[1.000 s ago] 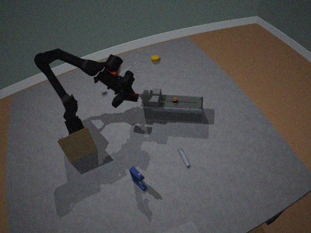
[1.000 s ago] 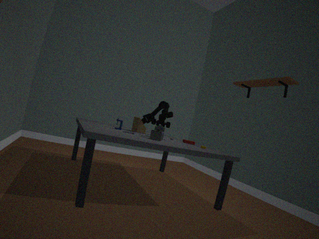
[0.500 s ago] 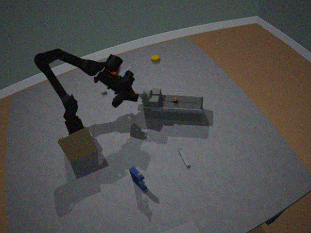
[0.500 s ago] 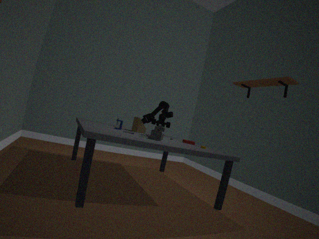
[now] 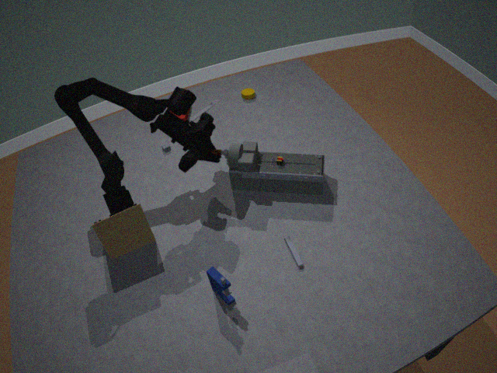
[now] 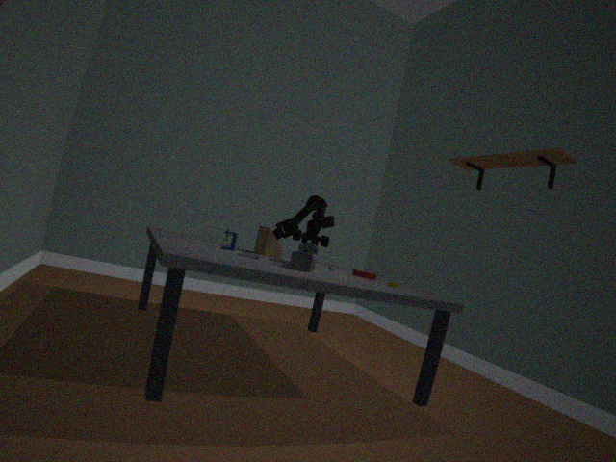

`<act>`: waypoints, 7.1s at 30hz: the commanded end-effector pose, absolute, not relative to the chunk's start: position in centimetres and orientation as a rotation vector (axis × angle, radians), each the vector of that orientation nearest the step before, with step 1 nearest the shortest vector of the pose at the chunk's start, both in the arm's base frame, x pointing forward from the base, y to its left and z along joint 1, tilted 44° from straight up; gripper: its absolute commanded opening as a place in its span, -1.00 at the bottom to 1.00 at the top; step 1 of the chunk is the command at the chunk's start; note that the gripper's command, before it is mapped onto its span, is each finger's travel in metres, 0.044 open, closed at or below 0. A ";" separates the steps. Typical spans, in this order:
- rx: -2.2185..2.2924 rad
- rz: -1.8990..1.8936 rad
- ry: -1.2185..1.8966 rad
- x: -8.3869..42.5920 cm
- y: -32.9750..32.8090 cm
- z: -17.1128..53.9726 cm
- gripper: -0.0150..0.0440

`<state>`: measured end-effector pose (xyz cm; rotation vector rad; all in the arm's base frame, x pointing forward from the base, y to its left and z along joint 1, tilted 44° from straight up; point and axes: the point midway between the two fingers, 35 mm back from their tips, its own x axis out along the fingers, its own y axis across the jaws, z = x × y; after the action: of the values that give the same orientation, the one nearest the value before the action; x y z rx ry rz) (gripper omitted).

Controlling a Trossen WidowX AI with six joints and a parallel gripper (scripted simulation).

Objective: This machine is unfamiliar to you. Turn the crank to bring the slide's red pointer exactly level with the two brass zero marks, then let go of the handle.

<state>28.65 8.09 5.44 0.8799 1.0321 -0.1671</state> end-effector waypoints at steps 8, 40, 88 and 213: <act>0.886 -0.163 1.024 28.8 8.2 5.7 -0.49; 0.886 -0.163 1.024 28.8 8.2 5.7 -0.49; 0.886 -0.163 1.024 28.8 8.2 5.7 -0.49; 0.554 0.501 0.898 39.8 -5.9 5.6 1.00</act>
<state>39.56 -4.62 3.95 0.5625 0.9123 0.4951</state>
